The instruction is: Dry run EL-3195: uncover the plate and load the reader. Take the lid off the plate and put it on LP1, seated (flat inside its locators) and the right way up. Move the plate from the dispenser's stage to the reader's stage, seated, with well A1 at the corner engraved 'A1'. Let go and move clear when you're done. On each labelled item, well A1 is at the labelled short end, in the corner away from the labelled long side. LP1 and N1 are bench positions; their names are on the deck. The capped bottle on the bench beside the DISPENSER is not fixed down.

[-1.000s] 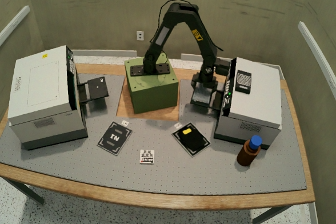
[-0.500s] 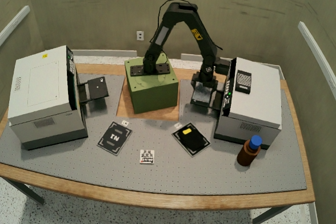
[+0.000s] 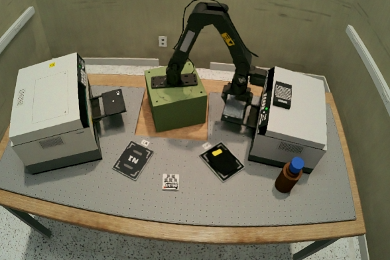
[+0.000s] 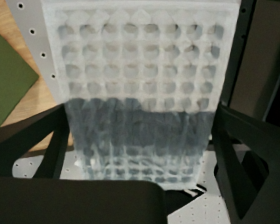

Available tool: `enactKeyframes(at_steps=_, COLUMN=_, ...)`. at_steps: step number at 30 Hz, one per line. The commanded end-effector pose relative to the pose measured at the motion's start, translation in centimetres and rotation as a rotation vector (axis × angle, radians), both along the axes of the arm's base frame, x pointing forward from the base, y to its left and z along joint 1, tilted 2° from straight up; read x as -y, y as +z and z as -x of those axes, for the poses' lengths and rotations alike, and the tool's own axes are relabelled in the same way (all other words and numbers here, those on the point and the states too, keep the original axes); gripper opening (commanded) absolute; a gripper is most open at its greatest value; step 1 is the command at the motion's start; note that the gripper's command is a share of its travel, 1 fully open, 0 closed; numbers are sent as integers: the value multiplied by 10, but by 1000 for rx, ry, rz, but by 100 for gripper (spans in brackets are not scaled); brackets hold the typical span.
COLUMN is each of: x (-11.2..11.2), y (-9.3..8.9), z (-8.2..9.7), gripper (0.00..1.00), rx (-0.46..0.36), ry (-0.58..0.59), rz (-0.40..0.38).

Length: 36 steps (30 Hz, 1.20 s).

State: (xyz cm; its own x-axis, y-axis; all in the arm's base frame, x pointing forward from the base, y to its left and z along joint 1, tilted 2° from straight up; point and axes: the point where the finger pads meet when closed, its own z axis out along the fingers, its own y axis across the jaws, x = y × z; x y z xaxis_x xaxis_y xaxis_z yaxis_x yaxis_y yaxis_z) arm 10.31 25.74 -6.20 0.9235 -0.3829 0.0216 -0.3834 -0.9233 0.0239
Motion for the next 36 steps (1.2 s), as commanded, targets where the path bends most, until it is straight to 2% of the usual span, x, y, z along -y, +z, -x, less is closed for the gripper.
enactKeyframes(at_steps=1, x=-18, y=17, z=-2, gripper=86, rx=6, ry=10, rz=-58)
enactKeyframes(at_steps=21, x=-19, y=24, z=0, gripper=86, rx=4, ry=7, rz=-53)
enactKeyframes(at_steps=36, x=-15, y=41, z=-3, gripper=86, rx=1, ry=-9, rz=-44)
